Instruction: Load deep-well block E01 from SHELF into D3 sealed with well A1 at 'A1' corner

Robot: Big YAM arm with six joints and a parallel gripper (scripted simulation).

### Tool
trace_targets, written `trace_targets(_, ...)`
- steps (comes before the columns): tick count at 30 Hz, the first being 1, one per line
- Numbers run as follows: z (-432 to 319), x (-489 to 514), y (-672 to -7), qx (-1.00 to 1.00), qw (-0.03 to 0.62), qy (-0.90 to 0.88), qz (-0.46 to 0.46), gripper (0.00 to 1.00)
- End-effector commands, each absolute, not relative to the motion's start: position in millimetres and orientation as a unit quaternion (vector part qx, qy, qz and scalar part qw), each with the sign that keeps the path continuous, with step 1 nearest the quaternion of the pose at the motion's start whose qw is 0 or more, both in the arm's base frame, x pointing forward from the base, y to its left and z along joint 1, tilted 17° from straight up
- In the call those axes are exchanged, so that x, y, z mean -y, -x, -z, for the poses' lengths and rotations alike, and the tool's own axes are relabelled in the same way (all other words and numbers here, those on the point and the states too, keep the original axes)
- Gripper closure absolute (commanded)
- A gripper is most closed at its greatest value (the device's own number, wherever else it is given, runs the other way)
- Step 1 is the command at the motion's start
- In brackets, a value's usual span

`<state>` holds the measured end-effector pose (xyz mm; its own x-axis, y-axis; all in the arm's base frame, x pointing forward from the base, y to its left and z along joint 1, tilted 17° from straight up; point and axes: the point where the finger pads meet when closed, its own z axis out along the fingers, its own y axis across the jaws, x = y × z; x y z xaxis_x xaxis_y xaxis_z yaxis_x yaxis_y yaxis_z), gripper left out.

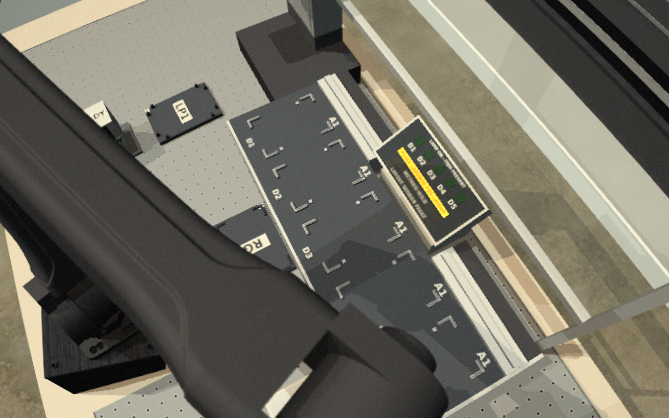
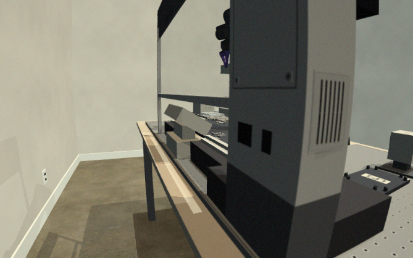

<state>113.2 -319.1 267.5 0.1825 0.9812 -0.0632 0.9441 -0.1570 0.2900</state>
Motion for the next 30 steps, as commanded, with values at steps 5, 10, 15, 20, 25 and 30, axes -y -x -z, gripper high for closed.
trace_targets(5,-278,310,-117,-0.631,0.142,-0.760,-0.065,1.00)
trace_targets(10,-276,289,-121,-0.631,0.140,-0.760,-0.067,1.00)
trace_targets(15,-273,265,-125,-0.630,0.140,-0.761,-0.067,1.00)
trace_targets(20,-271,241,-130,-0.630,0.139,-0.761,-0.067,1.00)
trace_targets(25,-270,227,-133,-0.630,0.140,-0.761,-0.067,1.00)
trace_targets(30,-268,202,-137,-0.630,0.139,-0.761,-0.068,1.00)
